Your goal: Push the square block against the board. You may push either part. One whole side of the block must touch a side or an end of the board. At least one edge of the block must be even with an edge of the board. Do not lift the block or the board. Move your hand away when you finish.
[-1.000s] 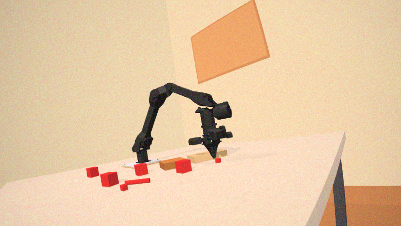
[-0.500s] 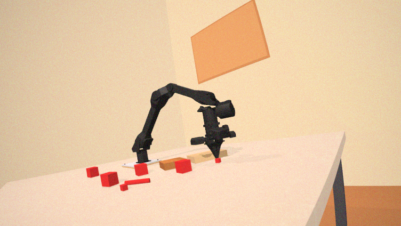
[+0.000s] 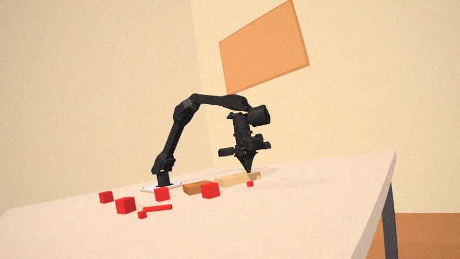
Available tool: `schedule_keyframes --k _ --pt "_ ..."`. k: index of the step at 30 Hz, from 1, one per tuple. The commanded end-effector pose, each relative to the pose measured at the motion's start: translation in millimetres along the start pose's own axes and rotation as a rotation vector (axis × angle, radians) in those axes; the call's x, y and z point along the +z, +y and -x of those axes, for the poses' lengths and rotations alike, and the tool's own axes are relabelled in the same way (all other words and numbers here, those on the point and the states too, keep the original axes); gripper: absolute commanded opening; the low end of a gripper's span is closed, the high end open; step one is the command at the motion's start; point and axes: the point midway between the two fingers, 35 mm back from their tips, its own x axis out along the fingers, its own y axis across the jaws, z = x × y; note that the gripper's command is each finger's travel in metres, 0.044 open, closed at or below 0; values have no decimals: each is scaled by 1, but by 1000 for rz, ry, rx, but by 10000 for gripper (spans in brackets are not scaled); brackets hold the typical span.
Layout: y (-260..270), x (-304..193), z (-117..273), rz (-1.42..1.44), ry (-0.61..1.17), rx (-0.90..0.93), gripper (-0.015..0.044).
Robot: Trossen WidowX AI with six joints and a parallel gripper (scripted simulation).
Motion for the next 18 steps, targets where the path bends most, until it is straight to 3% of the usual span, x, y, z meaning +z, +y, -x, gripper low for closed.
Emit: schedule_keyframes --k 1,5,18 --pt "0 -1 20 1 -3 6 0" --pt "4 -6 18 0 -15 12 0" --pt "6 -166 20 1 13 8 0"
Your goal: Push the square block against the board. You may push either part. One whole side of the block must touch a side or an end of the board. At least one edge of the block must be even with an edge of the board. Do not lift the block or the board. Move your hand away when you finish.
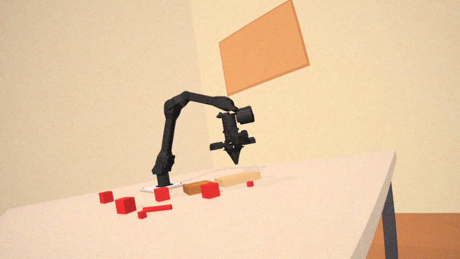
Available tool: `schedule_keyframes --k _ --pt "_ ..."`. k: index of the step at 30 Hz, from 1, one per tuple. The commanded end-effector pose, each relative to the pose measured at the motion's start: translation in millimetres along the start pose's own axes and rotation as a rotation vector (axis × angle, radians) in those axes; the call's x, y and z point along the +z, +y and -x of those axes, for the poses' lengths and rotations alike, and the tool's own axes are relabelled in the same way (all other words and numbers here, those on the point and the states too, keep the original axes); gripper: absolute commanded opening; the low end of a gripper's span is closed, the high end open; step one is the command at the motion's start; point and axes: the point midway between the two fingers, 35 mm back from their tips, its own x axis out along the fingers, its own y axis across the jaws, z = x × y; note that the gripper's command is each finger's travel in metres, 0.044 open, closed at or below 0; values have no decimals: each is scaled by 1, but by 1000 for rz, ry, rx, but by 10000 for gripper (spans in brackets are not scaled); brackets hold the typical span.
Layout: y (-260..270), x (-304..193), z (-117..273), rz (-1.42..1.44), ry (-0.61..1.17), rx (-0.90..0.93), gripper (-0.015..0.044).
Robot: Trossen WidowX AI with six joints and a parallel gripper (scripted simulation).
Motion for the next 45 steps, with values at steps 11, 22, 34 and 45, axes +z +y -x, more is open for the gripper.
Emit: schedule_keyframes --k 11,22,34,45 --pt "-14 -58 -50 -7 12 -8 0" --pt "-15 -55 -62 -7 12 -8 0" --pt "-15 -38 -62 -7 10 -8 0" --pt "-15 -36 -62 -7 10 -8 0"
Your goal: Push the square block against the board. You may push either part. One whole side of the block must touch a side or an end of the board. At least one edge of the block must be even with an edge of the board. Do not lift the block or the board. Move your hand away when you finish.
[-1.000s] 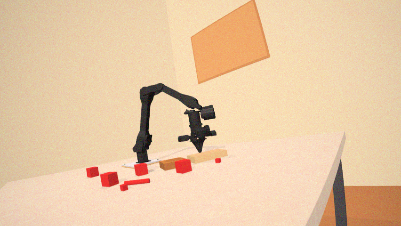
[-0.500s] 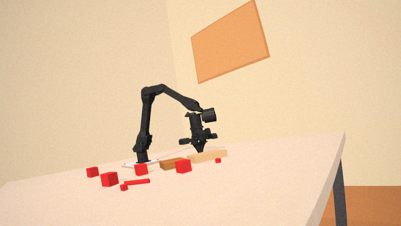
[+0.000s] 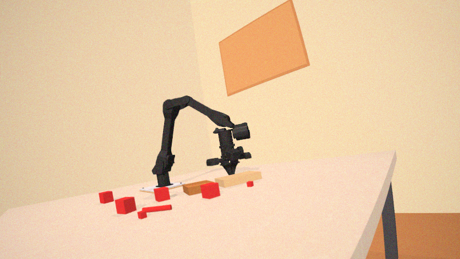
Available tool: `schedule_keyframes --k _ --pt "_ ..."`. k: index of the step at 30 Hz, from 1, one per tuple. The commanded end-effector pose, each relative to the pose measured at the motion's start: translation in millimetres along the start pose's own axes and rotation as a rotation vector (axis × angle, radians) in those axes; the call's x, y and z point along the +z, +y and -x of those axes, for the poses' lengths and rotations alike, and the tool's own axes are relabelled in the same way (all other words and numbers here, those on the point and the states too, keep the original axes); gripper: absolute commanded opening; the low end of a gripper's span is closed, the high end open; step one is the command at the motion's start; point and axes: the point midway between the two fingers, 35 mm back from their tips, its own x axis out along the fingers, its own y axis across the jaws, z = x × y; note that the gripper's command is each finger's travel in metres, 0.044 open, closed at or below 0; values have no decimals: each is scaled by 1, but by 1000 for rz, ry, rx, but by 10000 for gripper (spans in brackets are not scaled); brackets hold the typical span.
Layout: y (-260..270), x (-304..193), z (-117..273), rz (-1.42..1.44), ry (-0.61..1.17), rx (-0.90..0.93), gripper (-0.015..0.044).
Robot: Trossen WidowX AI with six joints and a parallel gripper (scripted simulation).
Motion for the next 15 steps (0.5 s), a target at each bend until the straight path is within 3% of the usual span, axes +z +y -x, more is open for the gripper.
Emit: schedule_keyframes --k 1,15 --pt "0 -4 -1 1 2 -4 0" --pt "1 -27 -1 1 4 -4 0"
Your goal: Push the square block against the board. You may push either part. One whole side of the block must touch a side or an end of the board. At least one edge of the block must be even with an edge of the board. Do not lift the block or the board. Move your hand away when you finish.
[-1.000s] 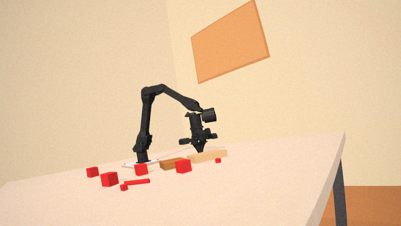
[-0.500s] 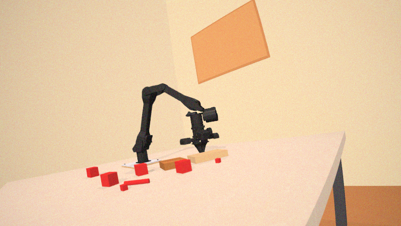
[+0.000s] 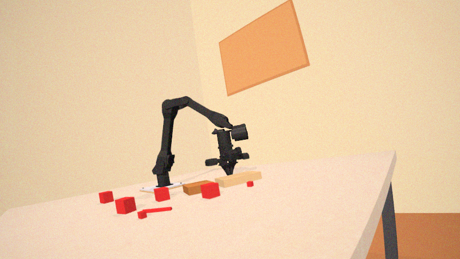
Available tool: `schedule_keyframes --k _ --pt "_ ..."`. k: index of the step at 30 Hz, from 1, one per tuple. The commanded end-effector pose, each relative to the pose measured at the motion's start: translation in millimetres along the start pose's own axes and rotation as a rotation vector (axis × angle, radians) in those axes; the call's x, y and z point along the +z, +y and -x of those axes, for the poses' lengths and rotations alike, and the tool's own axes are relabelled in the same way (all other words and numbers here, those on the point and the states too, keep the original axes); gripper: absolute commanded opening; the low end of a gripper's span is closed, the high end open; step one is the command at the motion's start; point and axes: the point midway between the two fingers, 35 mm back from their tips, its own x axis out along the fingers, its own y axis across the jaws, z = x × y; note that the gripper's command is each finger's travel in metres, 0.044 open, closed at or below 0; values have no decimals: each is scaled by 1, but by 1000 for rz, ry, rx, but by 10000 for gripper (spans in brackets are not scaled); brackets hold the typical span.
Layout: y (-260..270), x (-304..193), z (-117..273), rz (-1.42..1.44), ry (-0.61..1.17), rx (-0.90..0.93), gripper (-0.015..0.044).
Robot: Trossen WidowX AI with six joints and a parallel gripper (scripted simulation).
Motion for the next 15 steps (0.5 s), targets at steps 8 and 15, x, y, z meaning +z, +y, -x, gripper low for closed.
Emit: schedule_keyframes --k 8,15 --pt "0 -20 -1 -1 1 -1 0" --pt "0 -23 2 0 3 -1 0"
